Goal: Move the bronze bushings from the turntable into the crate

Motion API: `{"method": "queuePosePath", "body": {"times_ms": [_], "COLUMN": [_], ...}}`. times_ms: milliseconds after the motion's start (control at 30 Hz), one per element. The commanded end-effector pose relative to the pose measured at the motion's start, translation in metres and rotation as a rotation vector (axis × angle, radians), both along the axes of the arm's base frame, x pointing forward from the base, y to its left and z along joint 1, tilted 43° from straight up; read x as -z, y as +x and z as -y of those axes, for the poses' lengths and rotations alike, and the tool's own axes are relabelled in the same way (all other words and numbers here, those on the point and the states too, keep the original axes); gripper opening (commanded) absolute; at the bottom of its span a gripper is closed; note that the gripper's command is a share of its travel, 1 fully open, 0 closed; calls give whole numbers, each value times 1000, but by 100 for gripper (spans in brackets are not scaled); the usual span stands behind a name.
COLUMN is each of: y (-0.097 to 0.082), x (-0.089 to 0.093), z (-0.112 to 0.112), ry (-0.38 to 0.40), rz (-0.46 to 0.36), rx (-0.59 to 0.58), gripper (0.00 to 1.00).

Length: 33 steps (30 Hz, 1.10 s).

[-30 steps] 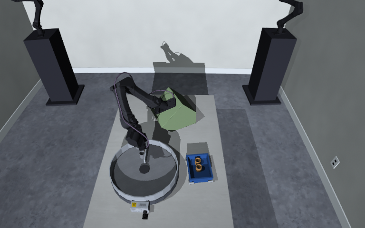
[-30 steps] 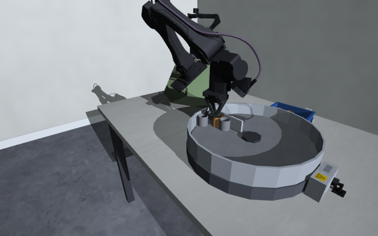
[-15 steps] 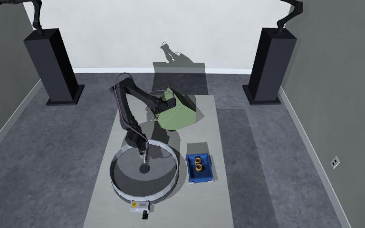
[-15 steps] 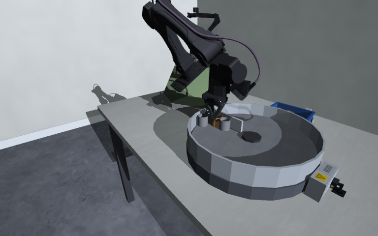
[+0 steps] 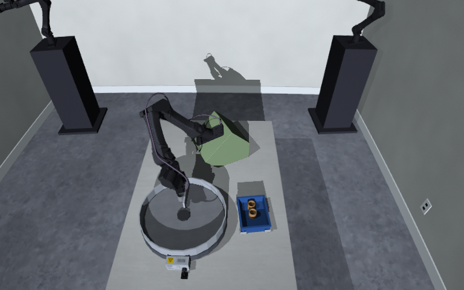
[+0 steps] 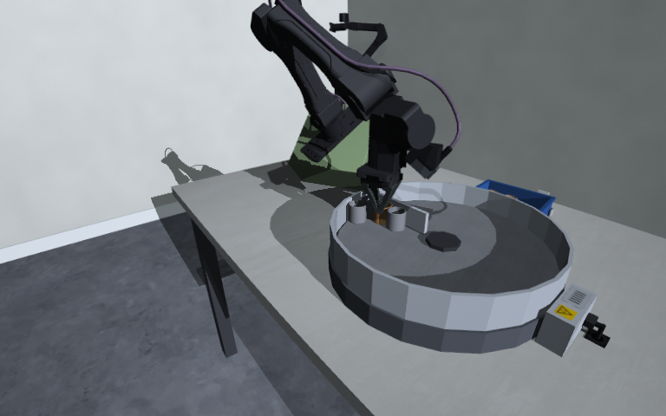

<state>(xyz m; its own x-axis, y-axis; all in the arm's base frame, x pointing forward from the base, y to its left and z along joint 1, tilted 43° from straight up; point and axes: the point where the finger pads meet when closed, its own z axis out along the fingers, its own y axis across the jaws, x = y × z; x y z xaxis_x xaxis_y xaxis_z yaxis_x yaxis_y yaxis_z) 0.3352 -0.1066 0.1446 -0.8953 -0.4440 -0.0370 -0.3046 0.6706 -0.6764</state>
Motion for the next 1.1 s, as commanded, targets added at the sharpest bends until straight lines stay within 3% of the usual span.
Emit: {"method": "queuePosePath", "body": {"times_ms": [0,933,1067], "y": [15,15,10], "x": [-11,-10,-1], "z": [-7,-7,1], "ry": [10,10,8], "rz": [54,53,30], "rx": [-24,-24,-9], "gripper": [15,15,15]}}
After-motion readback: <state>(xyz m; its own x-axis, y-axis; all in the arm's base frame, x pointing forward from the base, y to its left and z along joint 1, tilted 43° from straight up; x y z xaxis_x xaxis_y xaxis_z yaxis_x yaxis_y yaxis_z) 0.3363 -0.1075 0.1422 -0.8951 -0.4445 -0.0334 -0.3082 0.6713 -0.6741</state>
